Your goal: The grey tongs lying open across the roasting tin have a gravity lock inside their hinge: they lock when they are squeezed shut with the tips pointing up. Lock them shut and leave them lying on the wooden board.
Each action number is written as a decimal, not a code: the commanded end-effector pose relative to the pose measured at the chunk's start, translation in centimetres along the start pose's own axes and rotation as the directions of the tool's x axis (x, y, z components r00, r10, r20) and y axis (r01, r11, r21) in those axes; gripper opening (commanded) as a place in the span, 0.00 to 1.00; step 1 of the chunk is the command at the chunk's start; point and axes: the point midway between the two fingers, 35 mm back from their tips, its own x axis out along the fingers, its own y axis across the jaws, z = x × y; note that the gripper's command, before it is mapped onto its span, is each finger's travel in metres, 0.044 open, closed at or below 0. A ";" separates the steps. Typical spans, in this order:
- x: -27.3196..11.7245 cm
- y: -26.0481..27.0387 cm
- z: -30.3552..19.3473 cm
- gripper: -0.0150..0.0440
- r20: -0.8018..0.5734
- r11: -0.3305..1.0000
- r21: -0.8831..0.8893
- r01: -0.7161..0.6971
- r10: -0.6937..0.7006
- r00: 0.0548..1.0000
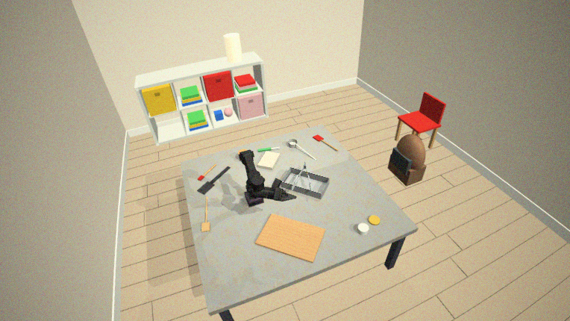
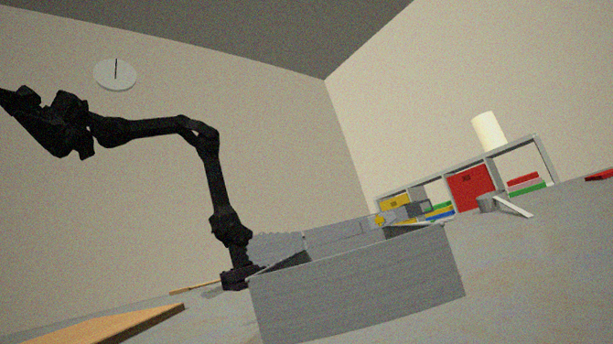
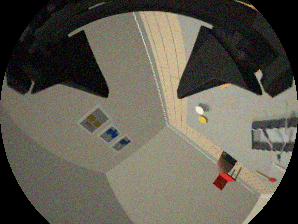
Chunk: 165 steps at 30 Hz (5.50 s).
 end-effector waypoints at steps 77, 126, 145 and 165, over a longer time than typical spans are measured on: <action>2.7 54.4 23.6 1.00 -0.617 0.056 -0.079 -0.995 0.782 0.093; 3.1 60.2 18.8 1.00 -0.617 0.055 -0.079 -0.995 0.781 0.093; 3.2 60.1 19.2 0.71 -0.612 0.062 -0.078 -0.995 0.785 0.096; 3.2 60.1 19.2 0.48 -0.612 0.062 -0.078 -0.995 0.785 0.096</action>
